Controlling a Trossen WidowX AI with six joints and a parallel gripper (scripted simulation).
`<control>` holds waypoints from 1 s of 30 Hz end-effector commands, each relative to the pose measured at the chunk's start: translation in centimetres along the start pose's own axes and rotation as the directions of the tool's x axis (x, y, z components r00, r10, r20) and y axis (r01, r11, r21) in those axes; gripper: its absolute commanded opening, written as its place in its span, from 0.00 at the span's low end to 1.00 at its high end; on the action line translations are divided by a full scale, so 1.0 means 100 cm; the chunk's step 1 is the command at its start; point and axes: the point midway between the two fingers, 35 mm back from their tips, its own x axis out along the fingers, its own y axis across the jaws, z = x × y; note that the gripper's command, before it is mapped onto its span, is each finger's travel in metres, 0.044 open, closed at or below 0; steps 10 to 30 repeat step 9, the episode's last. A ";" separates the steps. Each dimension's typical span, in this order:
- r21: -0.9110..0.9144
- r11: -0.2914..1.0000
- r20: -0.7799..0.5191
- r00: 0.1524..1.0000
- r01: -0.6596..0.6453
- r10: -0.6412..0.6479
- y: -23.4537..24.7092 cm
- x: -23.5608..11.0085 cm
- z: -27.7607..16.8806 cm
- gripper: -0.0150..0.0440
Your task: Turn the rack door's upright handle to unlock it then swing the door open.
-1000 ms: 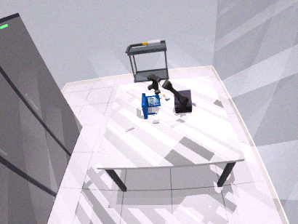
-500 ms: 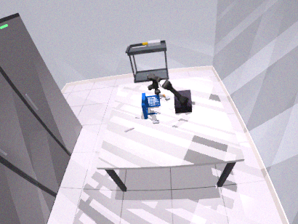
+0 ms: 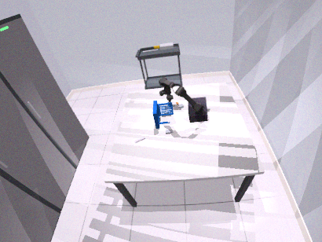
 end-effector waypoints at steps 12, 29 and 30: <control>-0.005 1.000 -0.001 1.000 0.006 -0.006 -0.001 -0.019 0.000 0.76; -0.005 1.000 -0.001 1.000 0.006 -0.006 -0.001 -0.019 0.000 0.76; -0.005 1.000 -0.001 1.000 0.006 -0.006 -0.001 -0.019 0.000 0.76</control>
